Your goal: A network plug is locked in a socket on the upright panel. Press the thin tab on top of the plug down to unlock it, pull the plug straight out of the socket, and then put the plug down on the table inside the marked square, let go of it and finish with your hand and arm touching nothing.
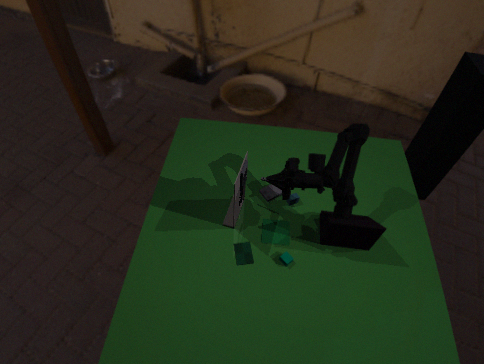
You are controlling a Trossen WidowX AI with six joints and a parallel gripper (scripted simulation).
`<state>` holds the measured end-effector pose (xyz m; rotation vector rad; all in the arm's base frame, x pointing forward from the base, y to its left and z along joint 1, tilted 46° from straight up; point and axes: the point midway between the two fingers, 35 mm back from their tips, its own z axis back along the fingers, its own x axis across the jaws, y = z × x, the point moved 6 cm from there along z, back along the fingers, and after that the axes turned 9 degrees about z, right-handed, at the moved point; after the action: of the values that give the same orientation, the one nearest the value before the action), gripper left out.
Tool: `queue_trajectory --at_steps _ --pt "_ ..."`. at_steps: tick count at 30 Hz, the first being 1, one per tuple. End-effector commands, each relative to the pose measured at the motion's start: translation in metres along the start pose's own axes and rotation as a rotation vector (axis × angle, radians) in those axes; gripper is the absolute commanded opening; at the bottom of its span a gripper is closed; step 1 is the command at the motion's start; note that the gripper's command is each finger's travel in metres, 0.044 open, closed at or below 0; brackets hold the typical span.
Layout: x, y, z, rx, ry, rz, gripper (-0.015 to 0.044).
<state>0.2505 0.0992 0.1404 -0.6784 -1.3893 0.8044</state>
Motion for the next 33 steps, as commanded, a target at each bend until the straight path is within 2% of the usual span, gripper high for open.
queue_trajectory --at_steps 1,8,20,33 --pt "0.007 -0.002 0.003 -0.006 0.004 -0.008 0.0" --pt "0.006 0.002 0.004 0.016 0.04 -0.015 0.0" --pt "-0.036 0.041 -0.004 0.149 0.348 -0.049 0.0" --pt "-0.083 0.07 0.006 0.204 0.687 -0.041 0.0"
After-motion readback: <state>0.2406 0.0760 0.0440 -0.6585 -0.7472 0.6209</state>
